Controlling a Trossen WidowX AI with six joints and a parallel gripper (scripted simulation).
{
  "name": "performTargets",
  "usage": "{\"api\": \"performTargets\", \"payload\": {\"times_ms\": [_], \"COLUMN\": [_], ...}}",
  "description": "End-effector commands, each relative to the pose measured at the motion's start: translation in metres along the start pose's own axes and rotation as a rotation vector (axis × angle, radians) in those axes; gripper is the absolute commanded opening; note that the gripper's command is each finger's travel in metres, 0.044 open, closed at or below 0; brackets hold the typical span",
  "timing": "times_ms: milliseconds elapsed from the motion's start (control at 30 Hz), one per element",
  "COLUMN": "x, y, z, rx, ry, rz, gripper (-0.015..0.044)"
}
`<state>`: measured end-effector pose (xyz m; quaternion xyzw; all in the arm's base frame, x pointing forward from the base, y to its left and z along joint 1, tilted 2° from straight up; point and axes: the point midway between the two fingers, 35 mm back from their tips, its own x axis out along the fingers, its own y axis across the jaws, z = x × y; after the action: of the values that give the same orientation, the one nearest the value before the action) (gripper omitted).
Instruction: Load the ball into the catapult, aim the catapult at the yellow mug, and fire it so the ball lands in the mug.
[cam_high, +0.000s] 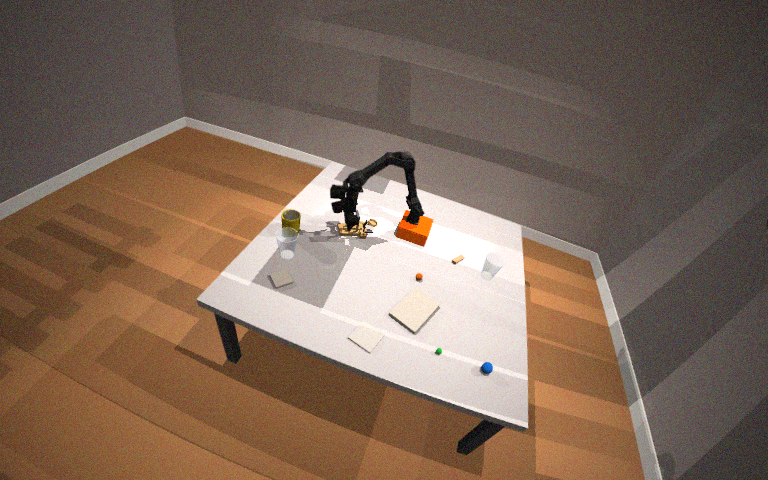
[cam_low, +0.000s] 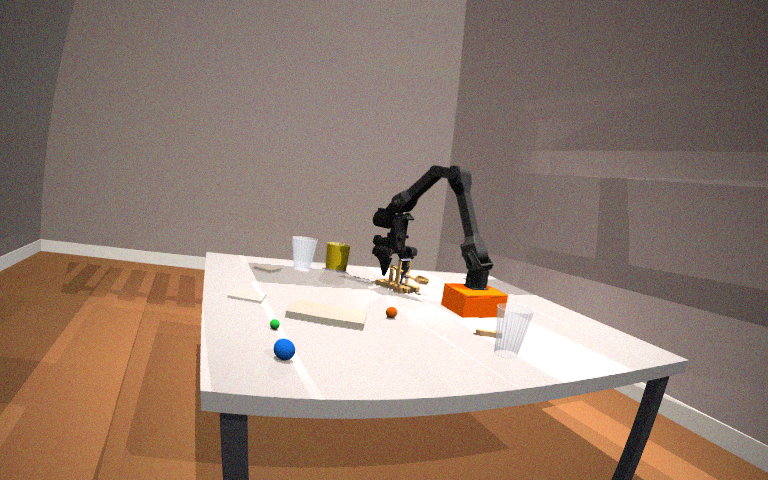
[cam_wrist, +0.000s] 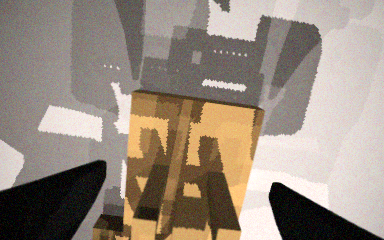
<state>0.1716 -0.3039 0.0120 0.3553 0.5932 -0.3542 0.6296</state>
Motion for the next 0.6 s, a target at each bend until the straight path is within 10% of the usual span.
{"api": "performTargets", "payload": {"times_ms": [0, 167, 567], "x": [0.0093, 0.0103, 0.0067], "y": [-0.0002, -0.0002, 0.0000], "z": [-0.0032, -0.0033, -0.0015], "rx": [0.004, 0.004, 0.000], "ry": [0.012, 0.012, 0.005], "rz": [-0.001, -0.001, 0.000], "gripper": [0.0440, 0.0440, 0.0145]}}
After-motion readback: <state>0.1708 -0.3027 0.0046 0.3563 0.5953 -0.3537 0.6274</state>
